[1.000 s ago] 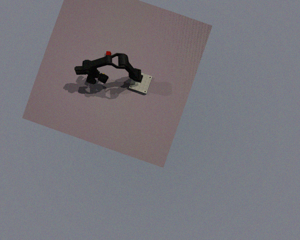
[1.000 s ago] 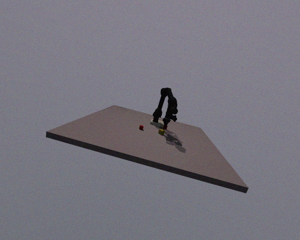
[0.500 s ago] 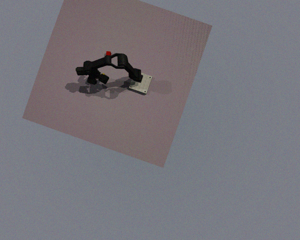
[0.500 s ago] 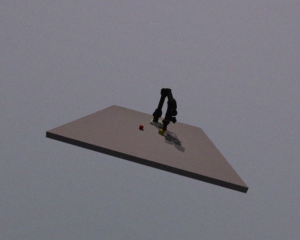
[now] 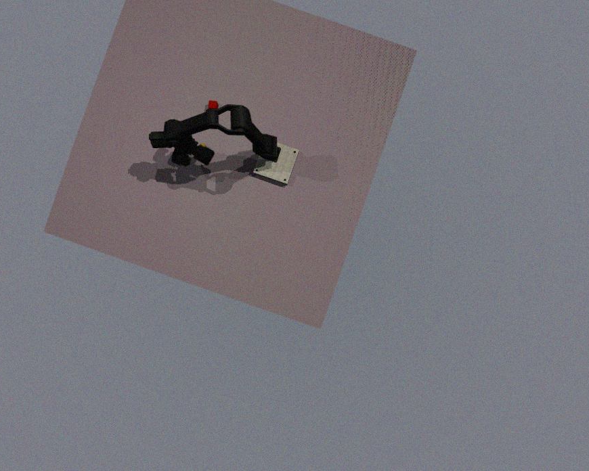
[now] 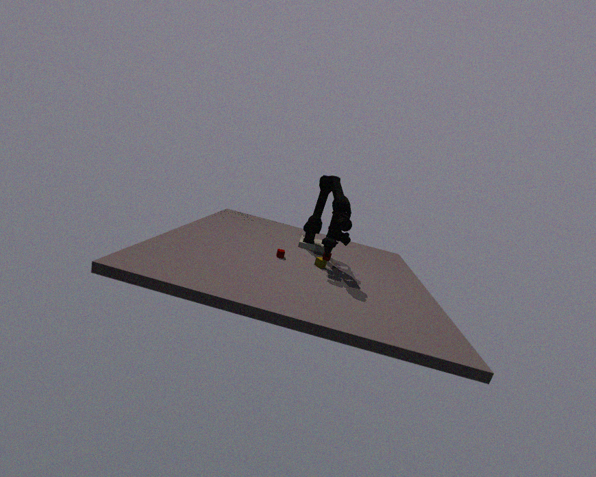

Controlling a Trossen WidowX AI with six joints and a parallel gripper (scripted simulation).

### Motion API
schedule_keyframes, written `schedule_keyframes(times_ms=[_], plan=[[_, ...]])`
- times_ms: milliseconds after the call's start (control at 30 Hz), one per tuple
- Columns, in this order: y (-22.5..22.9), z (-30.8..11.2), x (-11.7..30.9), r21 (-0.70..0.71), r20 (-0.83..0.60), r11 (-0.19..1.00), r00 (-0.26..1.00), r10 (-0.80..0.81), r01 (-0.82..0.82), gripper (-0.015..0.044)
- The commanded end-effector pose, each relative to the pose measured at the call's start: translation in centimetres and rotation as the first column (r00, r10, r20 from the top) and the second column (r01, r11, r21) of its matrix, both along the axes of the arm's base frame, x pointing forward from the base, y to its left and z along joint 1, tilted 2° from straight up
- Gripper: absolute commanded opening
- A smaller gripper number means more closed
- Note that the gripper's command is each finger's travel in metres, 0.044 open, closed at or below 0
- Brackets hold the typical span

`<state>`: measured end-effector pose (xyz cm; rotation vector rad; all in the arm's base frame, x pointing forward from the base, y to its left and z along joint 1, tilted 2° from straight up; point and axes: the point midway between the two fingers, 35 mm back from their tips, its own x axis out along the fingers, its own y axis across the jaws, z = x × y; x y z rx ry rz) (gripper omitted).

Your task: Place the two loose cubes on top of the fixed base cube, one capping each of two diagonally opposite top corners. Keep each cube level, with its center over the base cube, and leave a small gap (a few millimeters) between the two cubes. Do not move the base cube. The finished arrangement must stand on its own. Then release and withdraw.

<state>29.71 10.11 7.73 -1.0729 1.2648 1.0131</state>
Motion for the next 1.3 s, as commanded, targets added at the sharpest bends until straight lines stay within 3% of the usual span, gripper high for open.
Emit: schedule_keyframes(times_ms=[0, 33, 167, 1267], plan=[[0.0, 0.0, 0.0, -0.002, 0.002, 1.000, 1.000, -0.004, 0.004, 0.0105], [0.0, 0.0, 0.0, -0.002, 0.002, 1.000, 1.000, -0.004, 0.004, 0.0105], [0.0, 0.0, 0.0, -0.002, 0.002, 1.000, 1.000, -0.004, 0.004, 0.0205], [0.0, 3.0, -0.2, 0.000, 0.000, 1.000, 1.000, 0.000, 0.000, 0.0205]])
